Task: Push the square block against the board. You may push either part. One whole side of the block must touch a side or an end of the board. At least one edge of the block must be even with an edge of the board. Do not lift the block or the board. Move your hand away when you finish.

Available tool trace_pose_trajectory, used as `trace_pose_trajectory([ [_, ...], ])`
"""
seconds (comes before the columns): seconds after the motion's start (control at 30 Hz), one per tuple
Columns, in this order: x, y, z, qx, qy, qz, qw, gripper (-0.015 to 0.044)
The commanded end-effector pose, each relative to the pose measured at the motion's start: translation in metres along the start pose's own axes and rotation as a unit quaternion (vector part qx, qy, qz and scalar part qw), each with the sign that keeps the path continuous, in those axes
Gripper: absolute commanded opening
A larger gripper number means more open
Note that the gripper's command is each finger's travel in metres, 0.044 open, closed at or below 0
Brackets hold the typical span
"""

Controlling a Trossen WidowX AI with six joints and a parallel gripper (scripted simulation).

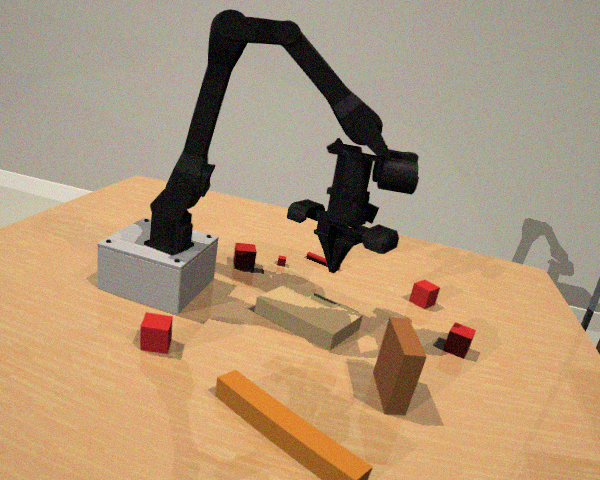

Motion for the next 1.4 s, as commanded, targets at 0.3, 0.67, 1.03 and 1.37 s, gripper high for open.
trace_pose_trajectory([
  [0.3, -0.017, -0.001, 0.002, -0.001, 0.001, 0.001, 1.0, 0.0],
  [0.67, -0.035, -0.001, 0.004, -0.001, 0.001, 0.0, 1.0, 0.0],
  [1.03, -0.043, 0.001, 0.007, -0.002, 0.002, 0.0, 1.0, 0.0],
  [1.37, -0.043, 0.049, 0.007, -0.001, 0.001, 0.0, 1.0, 0.0],
])
Point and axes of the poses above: the point midway between the two fingers, 35 mm back from their tips, its own y axis back along the fingers, its own z axis across the jaws, x = y × z, the point moved 2 cm from there along y, back along the fingers, and after that the axes turned 9 degrees about -y, right-handed, at the moved point
